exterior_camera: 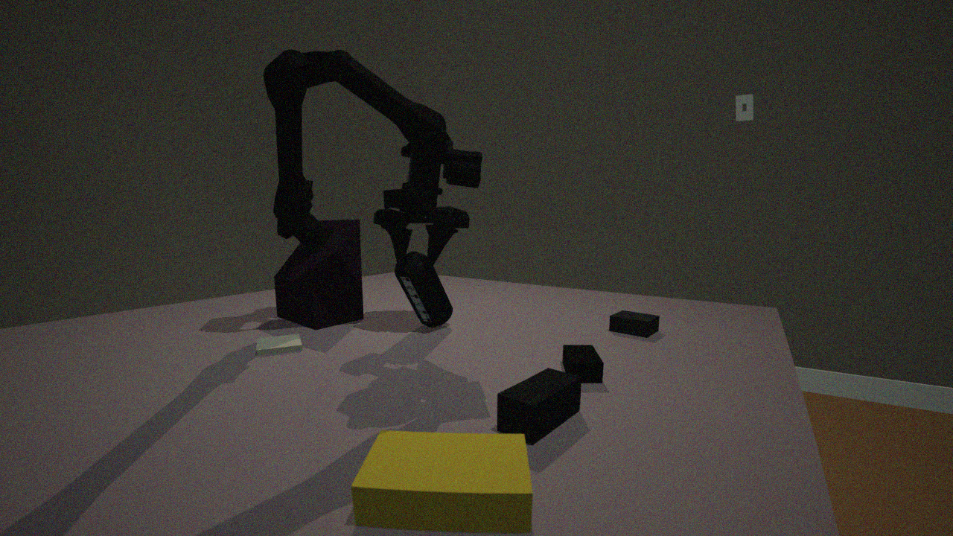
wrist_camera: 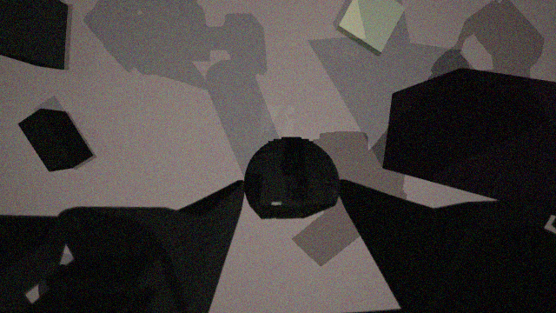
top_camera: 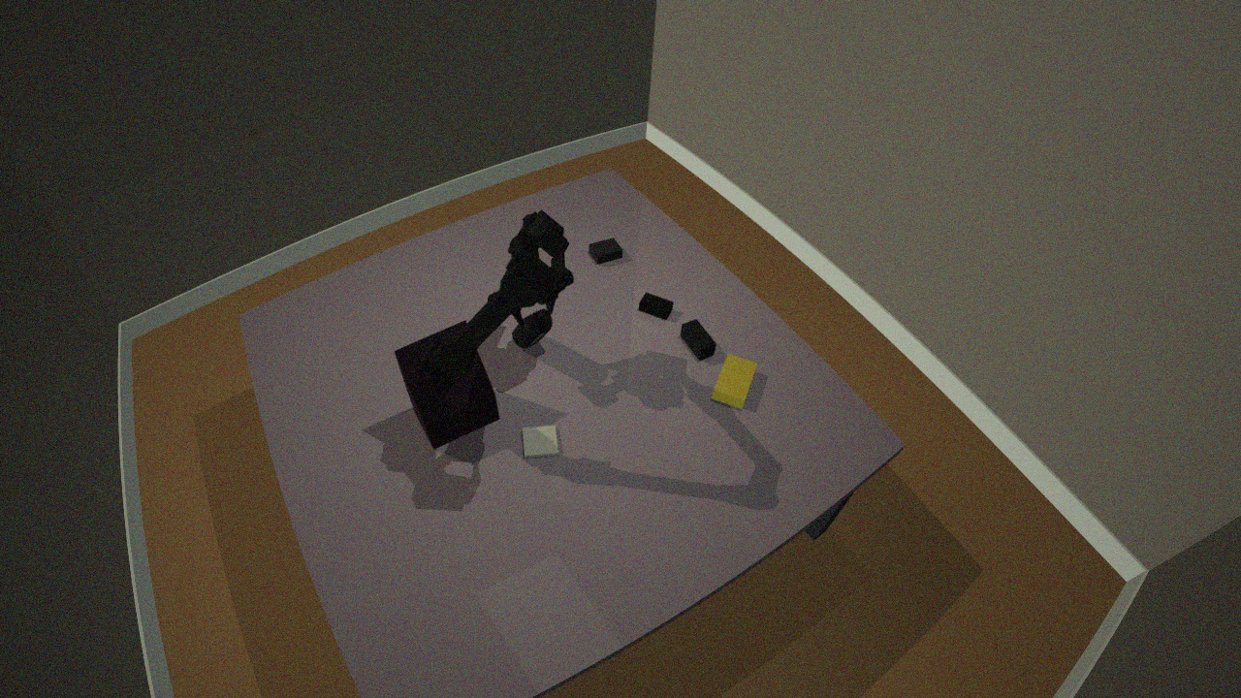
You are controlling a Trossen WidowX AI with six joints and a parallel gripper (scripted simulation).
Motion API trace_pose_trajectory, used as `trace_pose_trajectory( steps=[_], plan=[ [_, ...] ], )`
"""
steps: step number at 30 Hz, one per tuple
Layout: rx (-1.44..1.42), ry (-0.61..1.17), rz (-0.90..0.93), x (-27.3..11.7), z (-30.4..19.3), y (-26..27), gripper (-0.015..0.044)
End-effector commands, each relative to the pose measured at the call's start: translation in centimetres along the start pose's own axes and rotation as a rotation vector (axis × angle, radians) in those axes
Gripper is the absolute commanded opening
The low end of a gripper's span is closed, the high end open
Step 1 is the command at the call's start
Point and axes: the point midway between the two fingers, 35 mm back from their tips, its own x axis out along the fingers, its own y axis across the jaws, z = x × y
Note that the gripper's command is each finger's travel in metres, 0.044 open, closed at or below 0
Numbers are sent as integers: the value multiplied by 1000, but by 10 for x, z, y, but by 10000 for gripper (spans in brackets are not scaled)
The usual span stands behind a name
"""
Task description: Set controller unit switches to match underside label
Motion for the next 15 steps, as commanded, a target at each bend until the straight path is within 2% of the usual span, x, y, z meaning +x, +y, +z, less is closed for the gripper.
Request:
trace_pose_trajectory(
  steps=[1,15],
  plan=[
    [8,2,1,-3,-6,1,336],
    [8,-25,1,-8,-17,1,336]
  ],
)
